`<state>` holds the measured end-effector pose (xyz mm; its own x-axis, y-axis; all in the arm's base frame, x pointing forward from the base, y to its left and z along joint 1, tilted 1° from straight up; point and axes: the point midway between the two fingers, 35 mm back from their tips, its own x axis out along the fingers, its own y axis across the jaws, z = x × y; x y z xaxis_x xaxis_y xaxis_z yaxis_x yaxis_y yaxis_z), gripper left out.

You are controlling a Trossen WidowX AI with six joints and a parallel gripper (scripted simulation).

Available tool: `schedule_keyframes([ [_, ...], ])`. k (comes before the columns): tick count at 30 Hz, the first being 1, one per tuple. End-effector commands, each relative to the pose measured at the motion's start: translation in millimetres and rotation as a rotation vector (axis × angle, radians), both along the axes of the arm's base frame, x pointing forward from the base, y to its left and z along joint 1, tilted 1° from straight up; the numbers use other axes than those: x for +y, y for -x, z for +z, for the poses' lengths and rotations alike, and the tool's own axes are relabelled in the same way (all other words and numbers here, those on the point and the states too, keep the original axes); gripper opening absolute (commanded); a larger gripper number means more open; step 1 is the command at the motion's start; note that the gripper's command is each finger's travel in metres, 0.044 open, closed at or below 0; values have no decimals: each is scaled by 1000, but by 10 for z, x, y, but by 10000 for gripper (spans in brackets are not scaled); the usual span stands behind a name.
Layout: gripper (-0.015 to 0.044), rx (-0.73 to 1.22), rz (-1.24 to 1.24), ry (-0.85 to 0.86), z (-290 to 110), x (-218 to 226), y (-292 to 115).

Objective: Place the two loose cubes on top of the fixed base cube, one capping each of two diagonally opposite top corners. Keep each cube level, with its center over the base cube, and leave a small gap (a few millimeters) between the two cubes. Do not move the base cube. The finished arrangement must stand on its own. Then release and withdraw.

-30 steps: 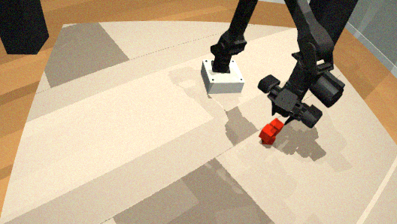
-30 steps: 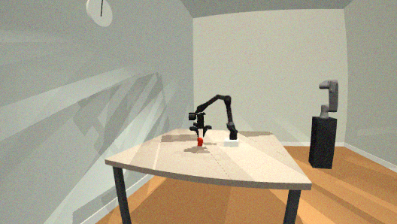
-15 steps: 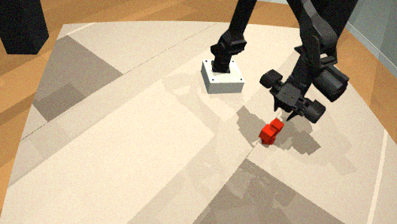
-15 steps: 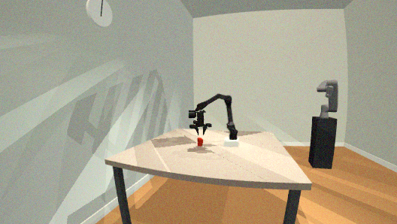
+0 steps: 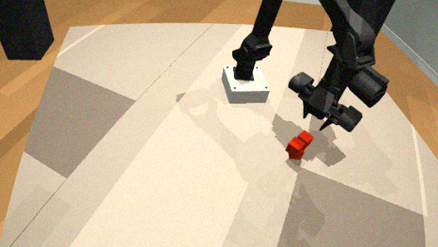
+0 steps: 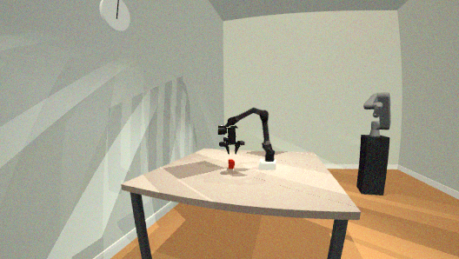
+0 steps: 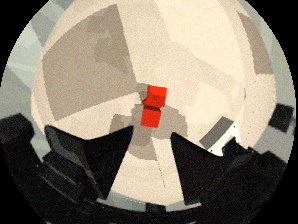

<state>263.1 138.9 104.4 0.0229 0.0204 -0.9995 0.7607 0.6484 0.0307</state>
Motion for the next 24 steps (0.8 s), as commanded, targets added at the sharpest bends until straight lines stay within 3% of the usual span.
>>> schedule_keyframes([
  [1,310,-3,0,-1,54,1,-3],
  [5,400,-2,0,-1,89,0,-1],
  [13,400,4,0,2,96,20,14],
  [20,400,8,0,-6,131,842,452],
  [24,400,9,0,-6,135,923,515],
])
